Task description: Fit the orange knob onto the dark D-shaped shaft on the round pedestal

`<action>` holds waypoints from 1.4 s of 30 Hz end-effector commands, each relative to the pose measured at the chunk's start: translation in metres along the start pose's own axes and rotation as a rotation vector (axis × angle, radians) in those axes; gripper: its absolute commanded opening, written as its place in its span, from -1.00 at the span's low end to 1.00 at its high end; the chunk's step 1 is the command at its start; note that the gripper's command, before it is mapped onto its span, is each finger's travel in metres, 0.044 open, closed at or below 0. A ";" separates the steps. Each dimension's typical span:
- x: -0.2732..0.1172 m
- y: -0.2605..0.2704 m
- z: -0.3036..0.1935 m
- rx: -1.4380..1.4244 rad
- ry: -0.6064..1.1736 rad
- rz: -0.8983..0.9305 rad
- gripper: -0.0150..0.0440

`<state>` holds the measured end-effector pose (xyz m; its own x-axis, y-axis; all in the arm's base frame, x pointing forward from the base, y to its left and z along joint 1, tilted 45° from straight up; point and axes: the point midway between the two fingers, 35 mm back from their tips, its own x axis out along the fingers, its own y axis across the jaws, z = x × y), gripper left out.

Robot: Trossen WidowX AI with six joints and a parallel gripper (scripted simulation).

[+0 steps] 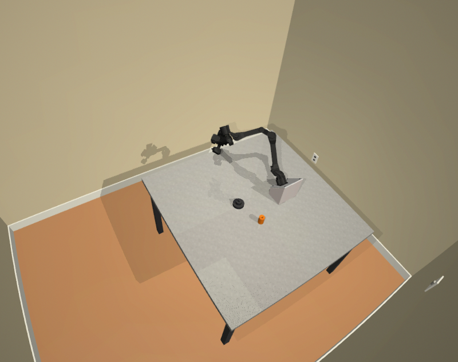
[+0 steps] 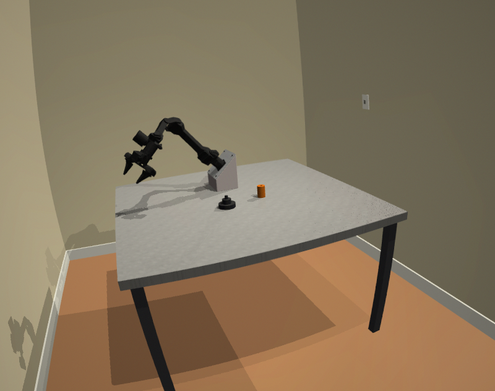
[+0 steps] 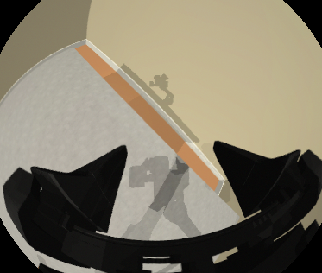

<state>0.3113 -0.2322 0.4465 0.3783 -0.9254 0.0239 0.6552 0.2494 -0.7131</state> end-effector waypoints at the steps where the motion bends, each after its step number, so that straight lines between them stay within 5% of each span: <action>1: -0.005 0.075 0.005 0.002 0.004 0.166 1.00; 11: -0.066 0.229 -0.003 -0.031 0.057 0.508 1.00; 25: -0.211 0.383 -0.072 -0.195 0.205 0.863 1.00; 34: -0.311 0.433 -0.157 -0.339 0.392 0.908 1.00; 42: -0.390 0.433 -0.257 -0.485 0.514 0.761 1.00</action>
<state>0.3232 0.1499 -0.0232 0.2528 -0.5370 -0.8048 -0.0161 0.8294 -0.5585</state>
